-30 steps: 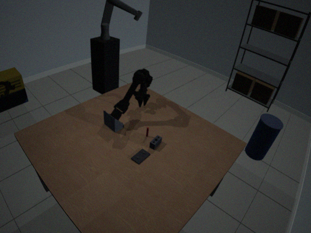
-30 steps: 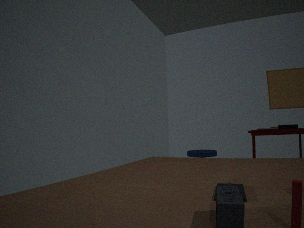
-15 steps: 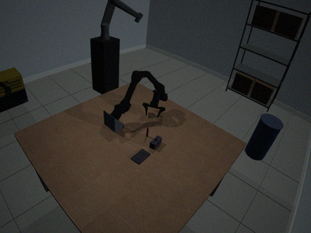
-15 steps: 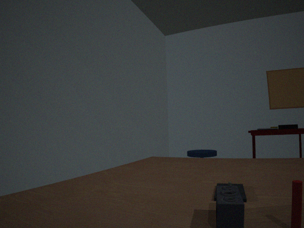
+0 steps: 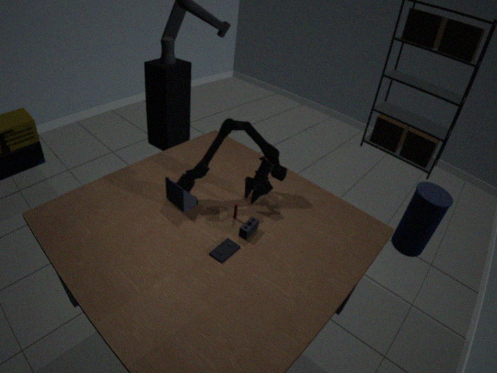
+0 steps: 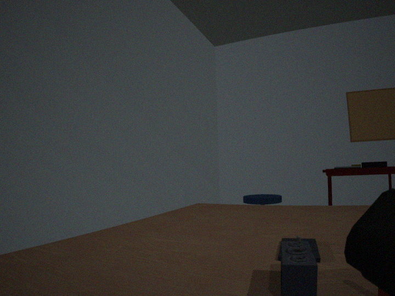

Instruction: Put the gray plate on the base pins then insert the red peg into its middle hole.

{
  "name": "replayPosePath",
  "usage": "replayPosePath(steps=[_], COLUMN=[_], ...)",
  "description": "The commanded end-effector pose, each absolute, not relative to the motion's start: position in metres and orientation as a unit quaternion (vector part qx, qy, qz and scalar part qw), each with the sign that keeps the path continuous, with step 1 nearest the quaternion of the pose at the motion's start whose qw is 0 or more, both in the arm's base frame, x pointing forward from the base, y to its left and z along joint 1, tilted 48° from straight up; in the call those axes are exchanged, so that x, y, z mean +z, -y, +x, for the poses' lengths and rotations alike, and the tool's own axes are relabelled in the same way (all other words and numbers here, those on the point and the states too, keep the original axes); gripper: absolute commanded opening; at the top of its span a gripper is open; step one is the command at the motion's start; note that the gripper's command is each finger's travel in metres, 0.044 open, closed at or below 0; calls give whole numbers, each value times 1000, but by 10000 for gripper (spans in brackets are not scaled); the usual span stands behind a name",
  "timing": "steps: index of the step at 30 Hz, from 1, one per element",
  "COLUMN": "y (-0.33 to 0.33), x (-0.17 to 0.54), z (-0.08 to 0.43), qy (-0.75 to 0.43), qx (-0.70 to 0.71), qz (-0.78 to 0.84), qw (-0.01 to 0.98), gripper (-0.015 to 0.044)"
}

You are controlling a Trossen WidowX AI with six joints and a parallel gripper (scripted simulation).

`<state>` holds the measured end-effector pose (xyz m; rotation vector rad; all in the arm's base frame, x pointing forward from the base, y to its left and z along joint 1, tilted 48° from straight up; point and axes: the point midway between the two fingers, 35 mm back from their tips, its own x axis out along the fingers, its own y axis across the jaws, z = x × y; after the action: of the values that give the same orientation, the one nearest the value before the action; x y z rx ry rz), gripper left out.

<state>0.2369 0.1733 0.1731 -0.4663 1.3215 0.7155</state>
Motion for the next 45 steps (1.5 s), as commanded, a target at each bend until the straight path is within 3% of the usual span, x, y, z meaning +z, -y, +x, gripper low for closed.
replayPosePath(steps=[1, 10, 18, 45], y=[-150, -66, 19, -11], x=[162, 132, 115, 80], z=[265, 319, 343, 350], qy=[-662, -721, -638, -627], qx=[230, -33, -205, -215], qz=[-49, 380, 669, 688], qw=[712, 578, 321, 295], gripper=[440, 440, 440, 440])
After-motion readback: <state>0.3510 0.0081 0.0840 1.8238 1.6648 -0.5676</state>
